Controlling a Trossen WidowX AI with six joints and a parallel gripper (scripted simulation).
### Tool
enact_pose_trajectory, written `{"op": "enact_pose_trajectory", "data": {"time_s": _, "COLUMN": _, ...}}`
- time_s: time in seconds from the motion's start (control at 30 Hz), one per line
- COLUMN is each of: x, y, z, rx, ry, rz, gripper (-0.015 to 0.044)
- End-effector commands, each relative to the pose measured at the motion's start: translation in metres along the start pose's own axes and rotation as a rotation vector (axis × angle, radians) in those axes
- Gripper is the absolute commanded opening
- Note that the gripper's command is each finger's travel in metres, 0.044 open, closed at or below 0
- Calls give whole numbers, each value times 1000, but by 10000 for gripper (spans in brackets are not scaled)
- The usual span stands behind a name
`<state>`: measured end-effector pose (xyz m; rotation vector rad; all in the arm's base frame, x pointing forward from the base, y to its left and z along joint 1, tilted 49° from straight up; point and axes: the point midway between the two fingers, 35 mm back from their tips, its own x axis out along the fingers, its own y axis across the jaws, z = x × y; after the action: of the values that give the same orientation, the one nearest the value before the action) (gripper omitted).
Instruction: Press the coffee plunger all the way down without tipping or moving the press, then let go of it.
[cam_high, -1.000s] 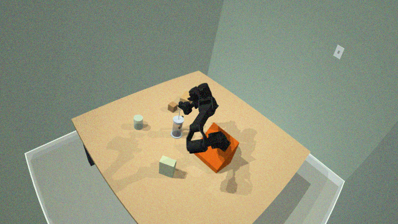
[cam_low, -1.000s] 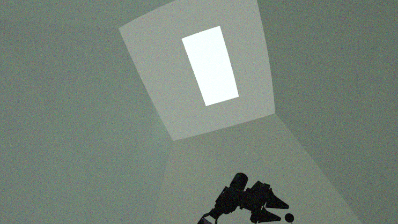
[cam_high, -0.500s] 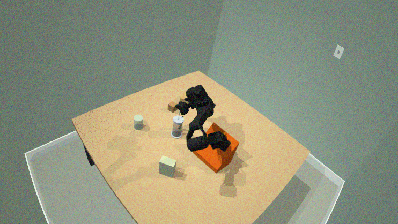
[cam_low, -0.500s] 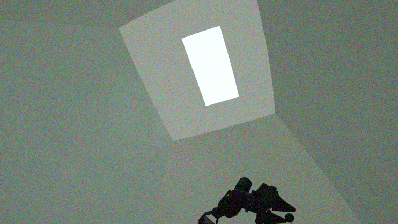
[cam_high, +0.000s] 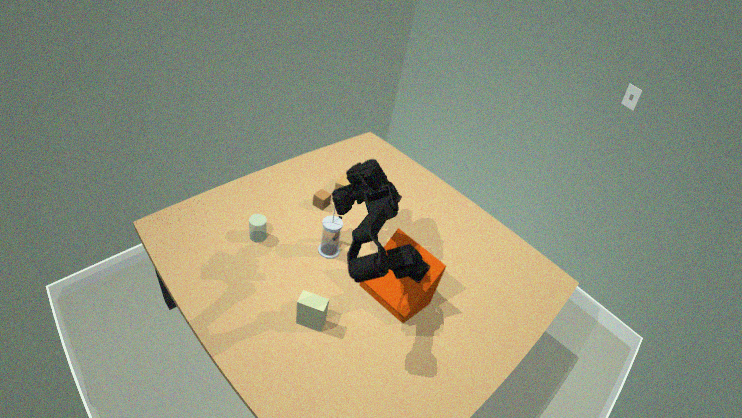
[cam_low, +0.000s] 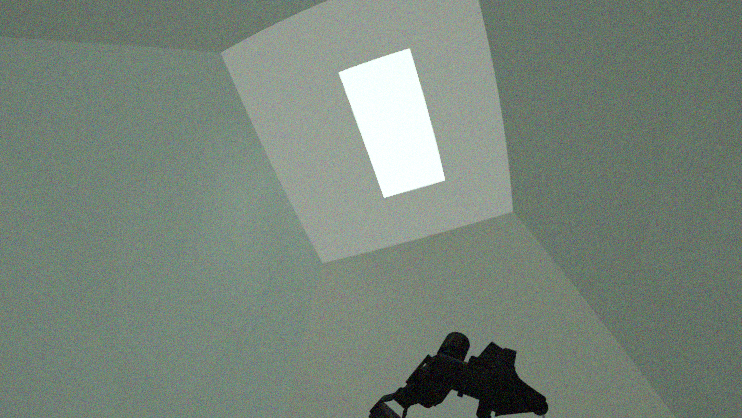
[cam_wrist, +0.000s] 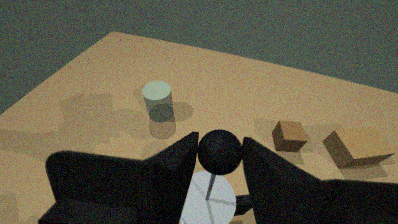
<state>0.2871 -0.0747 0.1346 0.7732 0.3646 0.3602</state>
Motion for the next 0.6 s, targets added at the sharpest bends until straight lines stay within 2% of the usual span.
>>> {"op": "enact_pose_trajectory", "data": {"time_s": 0.0, "x": 0, "y": 0, "z": -1, "rx": 6, "ry": 0, "rz": -2, "gripper": 116}}
{"op": "enact_pose_trajectory", "data": {"time_s": 0.57, "x": 13, "y": -6, "z": -14, "rx": 4, "ry": 7, "rz": -7, "gripper": 116}}
